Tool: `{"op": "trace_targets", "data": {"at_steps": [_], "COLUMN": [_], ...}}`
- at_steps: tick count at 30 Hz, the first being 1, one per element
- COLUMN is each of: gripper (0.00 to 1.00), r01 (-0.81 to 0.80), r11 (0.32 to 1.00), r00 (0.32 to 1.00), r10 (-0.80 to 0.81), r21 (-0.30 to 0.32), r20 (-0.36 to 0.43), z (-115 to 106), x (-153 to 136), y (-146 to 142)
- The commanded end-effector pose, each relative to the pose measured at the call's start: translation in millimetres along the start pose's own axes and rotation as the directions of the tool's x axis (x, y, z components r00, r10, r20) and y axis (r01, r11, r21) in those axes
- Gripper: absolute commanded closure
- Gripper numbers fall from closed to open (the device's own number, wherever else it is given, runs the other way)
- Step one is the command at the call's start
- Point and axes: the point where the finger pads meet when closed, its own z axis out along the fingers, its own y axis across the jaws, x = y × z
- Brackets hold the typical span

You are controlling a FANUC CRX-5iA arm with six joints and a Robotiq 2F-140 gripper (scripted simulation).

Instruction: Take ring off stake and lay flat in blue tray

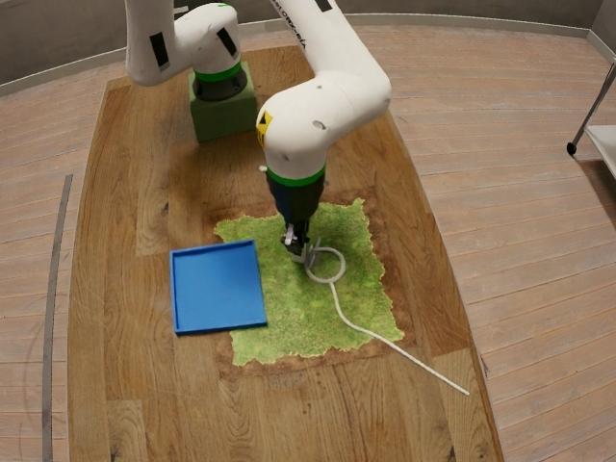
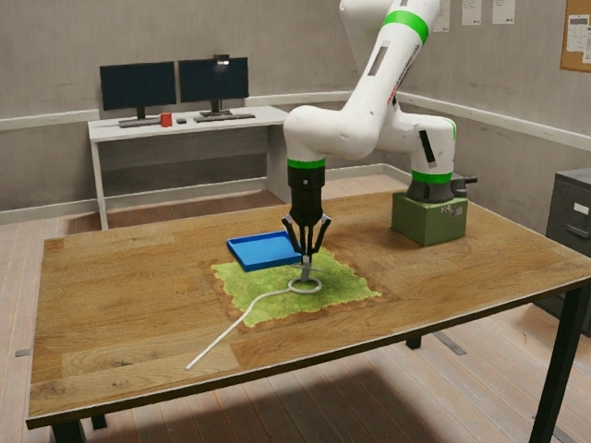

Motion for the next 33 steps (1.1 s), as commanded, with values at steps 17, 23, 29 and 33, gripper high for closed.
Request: {"op": "trace_targets", "data": {"at_steps": [17, 23, 29, 33], "gripper": [0.90, 0.90, 0.90, 0.90], "r01": [0.000, 0.000, 0.000, 0.000], "r11": [1.000, 1.000, 1.000, 1.000], "r00": [1.000, 1.000, 1.000, 1.000], "r10": [0.000, 0.000, 0.000, 0.000], "r21": [-0.001, -0.001, -0.001, -0.001], "r20": [-0.001, -0.001, -0.001, -0.001], "z": [-44.8, -76.5, -89.9, -91.7], "x": [1.6, 1.6, 1.6, 1.6], "y": [0.5, 0.4, 0.4, 0.4]}}
